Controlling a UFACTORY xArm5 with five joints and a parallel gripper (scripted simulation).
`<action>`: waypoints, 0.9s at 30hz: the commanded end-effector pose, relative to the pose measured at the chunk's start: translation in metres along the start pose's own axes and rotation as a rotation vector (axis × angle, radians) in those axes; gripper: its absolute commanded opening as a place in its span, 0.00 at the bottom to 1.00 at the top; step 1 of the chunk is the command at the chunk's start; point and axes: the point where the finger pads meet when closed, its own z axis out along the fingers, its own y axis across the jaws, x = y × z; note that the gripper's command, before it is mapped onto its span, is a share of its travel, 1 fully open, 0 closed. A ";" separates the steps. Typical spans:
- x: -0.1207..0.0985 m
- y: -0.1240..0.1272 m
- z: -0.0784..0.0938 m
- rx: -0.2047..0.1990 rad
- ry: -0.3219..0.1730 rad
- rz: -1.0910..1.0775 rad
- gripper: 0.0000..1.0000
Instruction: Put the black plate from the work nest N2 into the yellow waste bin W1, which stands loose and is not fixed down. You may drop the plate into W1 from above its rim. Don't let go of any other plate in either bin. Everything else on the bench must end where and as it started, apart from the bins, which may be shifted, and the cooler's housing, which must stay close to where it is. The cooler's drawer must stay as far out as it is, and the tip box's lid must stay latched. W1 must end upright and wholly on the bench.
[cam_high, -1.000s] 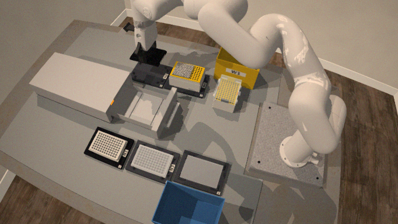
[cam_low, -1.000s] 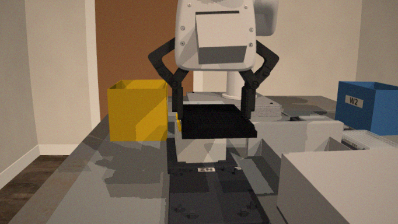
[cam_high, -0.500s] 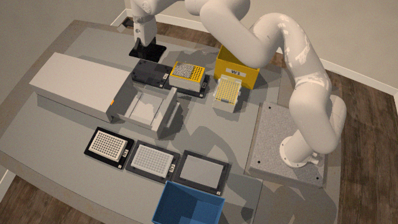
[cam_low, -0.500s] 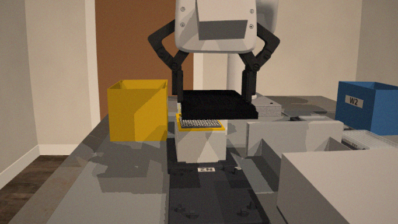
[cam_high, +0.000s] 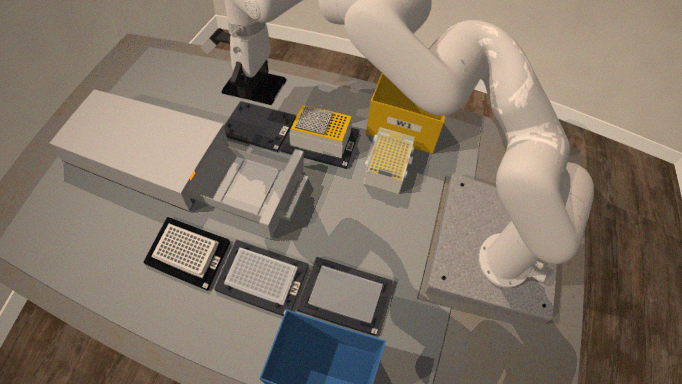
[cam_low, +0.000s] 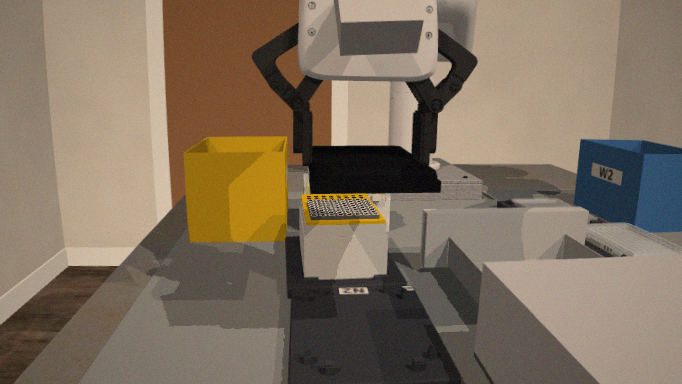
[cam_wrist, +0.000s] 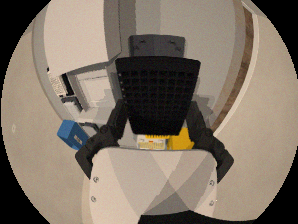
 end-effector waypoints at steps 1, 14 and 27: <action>-0.006 0.003 -0.003 -0.002 0.006 -0.001 0.00; -0.036 0.015 -0.003 -0.001 0.006 -0.001 0.00; -0.066 0.026 -0.002 -0.001 0.006 -0.001 0.00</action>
